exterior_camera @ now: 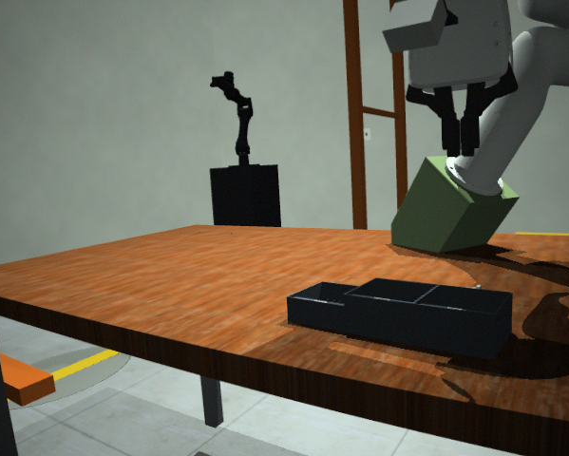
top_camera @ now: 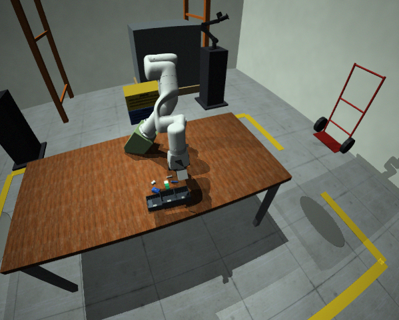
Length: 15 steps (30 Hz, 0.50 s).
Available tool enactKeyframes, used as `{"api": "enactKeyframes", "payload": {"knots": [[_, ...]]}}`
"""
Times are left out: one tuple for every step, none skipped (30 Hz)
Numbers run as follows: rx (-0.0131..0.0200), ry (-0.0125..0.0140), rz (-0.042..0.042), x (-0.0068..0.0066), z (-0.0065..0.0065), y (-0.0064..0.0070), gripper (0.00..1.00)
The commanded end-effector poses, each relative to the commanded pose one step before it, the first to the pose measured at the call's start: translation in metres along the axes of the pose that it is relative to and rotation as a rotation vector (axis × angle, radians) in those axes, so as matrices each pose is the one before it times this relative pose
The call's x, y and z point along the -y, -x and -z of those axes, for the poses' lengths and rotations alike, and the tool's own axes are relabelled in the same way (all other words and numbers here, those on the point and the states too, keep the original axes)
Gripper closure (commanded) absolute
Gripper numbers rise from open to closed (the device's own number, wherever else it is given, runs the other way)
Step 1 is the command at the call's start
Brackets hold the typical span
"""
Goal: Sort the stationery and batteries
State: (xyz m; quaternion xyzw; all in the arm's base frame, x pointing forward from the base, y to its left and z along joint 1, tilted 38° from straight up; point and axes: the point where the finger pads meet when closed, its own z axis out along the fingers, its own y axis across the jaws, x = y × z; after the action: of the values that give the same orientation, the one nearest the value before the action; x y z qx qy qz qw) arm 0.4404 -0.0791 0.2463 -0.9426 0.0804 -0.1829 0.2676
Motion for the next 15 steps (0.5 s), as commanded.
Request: {"api": "enactKeyframes", "payload": {"knots": [[-0.00058,0.00081,0.00049,0.00160,0.00410,0.00160,0.93],[0.00000,0.00000,0.00000,0.00001,0.00001,0.00002,0.93],[0.00000,0.00000,0.00000,0.00000,0.00000,0.00000,0.93],[0.00000,0.00000,0.00000,0.00000,0.00000,0.00000,0.93],[0.00000,0.00000,0.00000,-0.00001,-0.00003,-0.00003,0.93],[0.00000,0.00000,0.00000,0.00001,0.00001,0.00002,0.93],[0.00000,0.00000,0.00000,0.00001,0.00001,0.00001,0.93],[0.00004,0.00002,0.05001,-0.00048,-0.00608,0.00568,0.77],[0.00005,0.00001,0.05001,-0.00020,-0.00610,0.00569,0.77],[0.00004,0.00002,0.05001,0.00008,-0.00609,0.00571,0.77],[-0.00013,0.00011,0.03571,0.00031,-0.00617,0.00567,0.77],[0.00005,0.00018,0.02996,0.00055,-0.00611,0.00567,0.77],[0.00075,0.00003,0.03524,0.00072,-0.00612,0.00565,0.77],[0.00122,-0.00014,0.03668,0.00092,-0.00612,0.00562,0.77],[0.00149,-0.00027,0.03632,0.00112,-0.00613,0.00557,0.77]]}}
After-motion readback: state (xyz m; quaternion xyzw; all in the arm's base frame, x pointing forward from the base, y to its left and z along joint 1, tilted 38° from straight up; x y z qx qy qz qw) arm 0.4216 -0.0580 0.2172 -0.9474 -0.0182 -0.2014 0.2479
